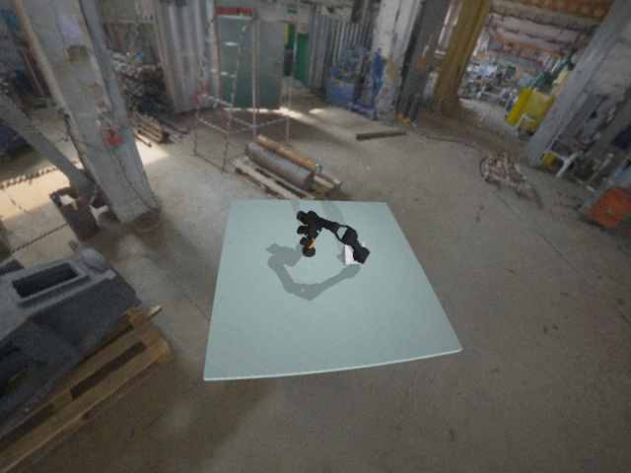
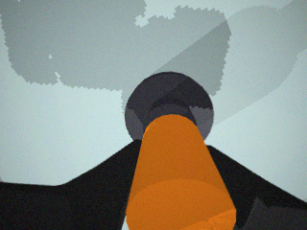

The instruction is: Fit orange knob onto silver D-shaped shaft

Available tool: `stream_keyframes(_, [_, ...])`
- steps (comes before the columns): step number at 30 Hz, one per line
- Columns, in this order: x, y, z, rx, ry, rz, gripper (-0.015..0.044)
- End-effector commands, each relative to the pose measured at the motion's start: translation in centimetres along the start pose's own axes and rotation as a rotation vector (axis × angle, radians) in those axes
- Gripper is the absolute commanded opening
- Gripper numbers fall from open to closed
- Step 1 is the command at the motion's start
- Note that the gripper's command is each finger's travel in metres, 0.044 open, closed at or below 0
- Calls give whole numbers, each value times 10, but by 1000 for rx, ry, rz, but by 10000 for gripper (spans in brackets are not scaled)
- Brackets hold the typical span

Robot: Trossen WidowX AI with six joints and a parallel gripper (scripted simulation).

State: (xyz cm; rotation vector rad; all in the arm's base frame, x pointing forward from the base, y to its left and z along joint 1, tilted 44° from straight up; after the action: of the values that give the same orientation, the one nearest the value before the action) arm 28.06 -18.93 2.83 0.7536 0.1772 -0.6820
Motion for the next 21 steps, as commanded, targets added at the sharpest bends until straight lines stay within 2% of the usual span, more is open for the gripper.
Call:
stream_keyframes(1, [0,0,0,2,-2,-2,0])
stream_keyframes(21, [0,0,-1,2,-2,26,0])
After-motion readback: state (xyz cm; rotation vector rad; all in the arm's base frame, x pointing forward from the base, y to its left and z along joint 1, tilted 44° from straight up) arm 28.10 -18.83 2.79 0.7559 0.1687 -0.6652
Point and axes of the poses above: the point midway between the two fingers, 35 mm back from their tips, its own z axis back along the fingers, its own y axis across the jaws, x = y × z, the point moved 7 cm from there along z, back along the fingers, and after that the axes turned 2 degrees about z, right-handed, at the moved point
